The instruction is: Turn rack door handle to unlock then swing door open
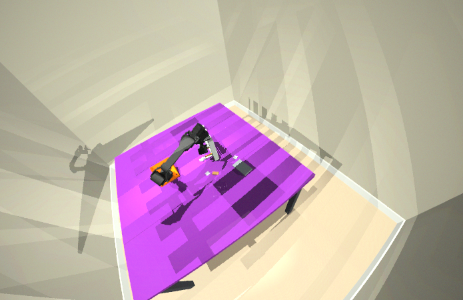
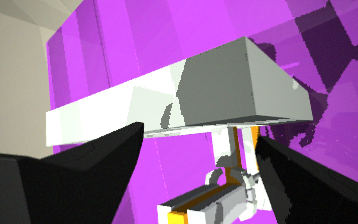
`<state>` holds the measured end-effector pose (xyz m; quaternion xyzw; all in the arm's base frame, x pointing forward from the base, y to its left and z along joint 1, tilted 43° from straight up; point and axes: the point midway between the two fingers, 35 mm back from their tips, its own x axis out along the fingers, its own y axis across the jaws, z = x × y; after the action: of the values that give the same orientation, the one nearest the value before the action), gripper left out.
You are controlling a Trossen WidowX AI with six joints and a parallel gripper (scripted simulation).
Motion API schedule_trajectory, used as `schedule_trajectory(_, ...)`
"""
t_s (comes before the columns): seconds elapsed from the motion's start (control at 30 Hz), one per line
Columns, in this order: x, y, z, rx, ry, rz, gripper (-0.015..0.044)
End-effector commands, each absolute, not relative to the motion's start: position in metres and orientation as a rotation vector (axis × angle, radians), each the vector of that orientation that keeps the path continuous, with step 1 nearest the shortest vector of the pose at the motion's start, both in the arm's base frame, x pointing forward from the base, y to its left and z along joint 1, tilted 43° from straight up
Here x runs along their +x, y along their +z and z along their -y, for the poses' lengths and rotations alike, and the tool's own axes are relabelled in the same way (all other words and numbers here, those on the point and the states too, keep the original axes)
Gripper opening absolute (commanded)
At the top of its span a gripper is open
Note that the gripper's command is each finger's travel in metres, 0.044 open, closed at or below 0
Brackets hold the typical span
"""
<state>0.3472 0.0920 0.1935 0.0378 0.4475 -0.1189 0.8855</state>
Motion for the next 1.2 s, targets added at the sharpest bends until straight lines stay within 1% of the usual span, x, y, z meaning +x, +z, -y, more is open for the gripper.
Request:
schedule_trajectory(0.0, 0.343, 0.187, -0.099, 0.034, -0.297, -0.987, 0.0293)
schedule_trajectory(0.37, 0.324, 0.175, -0.121, -0.153, -0.431, -1.114, 0.0293)
schedule_trajectory(0.73, 0.308, 0.178, -0.138, -0.365, -0.562, -1.153, 0.0293)
schedule_trajectory(1.17, 0.312, 0.168, -0.13, -0.399, -0.578, -1.197, 0.0293)
